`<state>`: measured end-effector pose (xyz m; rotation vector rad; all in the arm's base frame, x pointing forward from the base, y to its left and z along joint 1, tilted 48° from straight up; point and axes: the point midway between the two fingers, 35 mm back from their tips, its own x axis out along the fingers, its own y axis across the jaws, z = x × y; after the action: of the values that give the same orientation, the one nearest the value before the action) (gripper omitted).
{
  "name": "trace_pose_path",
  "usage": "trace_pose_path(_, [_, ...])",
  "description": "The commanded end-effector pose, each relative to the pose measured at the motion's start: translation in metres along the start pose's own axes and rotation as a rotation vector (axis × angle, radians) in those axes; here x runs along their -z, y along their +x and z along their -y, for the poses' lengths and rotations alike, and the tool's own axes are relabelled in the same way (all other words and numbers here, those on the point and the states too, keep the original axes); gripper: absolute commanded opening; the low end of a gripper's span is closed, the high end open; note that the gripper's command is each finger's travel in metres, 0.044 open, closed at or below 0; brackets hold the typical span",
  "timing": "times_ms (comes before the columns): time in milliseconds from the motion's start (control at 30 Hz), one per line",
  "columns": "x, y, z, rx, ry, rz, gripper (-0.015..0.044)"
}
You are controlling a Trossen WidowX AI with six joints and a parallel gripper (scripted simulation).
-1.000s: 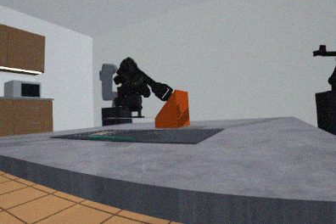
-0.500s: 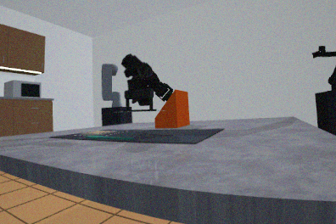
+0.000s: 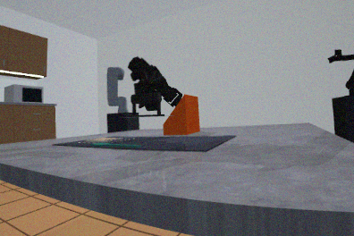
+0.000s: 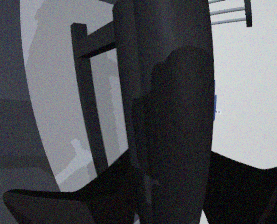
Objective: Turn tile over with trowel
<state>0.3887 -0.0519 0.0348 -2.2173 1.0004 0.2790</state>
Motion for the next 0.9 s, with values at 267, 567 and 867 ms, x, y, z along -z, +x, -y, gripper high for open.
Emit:
trace_pose_path(267, [-0.0009,-0.0011,0.0030,0.009,0.007,0.001,0.0000])
trace_pose_path(567, [-0.0009,-0.0011,0.0030,0.009,0.007,0.001,0.0000])
trace_pose_path(867, [-0.0007,0.0005,0.0002,-0.001,-0.004,0.003,0.0000])
